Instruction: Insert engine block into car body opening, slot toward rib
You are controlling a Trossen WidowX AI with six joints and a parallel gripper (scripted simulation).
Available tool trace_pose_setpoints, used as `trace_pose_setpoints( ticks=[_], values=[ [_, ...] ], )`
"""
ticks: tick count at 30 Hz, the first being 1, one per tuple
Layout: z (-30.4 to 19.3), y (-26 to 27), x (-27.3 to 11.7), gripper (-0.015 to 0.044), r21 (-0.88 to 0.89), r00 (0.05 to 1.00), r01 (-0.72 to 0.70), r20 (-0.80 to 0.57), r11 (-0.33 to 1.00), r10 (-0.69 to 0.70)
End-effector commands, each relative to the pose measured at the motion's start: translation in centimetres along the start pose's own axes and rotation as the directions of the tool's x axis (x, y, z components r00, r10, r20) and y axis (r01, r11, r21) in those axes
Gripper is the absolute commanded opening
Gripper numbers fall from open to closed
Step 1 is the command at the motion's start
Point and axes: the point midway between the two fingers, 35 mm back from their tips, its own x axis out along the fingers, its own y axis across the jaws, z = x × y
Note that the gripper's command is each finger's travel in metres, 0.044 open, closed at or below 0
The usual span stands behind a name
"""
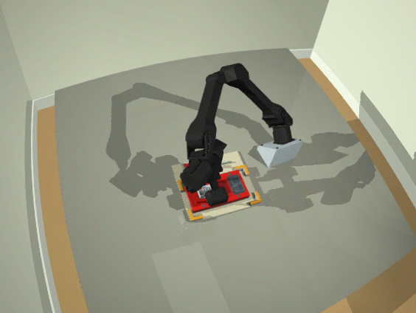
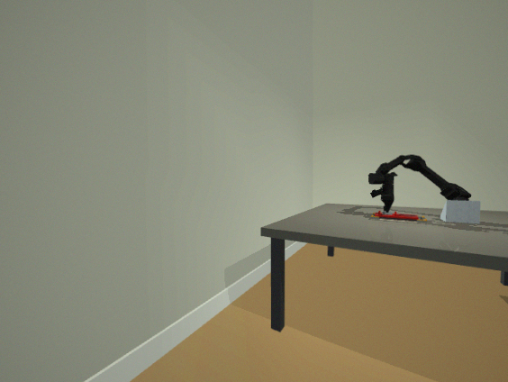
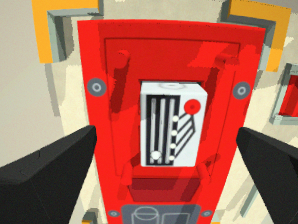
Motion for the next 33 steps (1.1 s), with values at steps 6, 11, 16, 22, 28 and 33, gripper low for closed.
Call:
trace_pose_setpoints(
  ticks=[6, 11, 16, 22, 28, 33],
  values=[
    [0.0, 0.0, 0.0, 0.0440, 0.000, 1.000, 0.000, 0.000, 1.000, 0.000],
    [0.0, -0.1, -1.4, 0.0440, -0.007, 1.000, 0.005, 0.002, 1.000, -0.005],
    [0.0, -0.1, -1.4, 0.0361, -0.007, 1.000, 0.005, 0.002, 1.000, -0.005],
    [0.0, -0.1, -1.4, 0.0204, -0.007, 1.000, 0.005, 0.002, 1.000, -0.005],
    [0.0, -0.1, -1.4, 0.0046, -0.007, 1.000, 0.005, 0.002, 1.000, -0.005],
    [0.0, -0.1, -1.4, 0.0000, -0.007, 1.000, 0.005, 0.002, 1.000, -0.005]
  ],
)
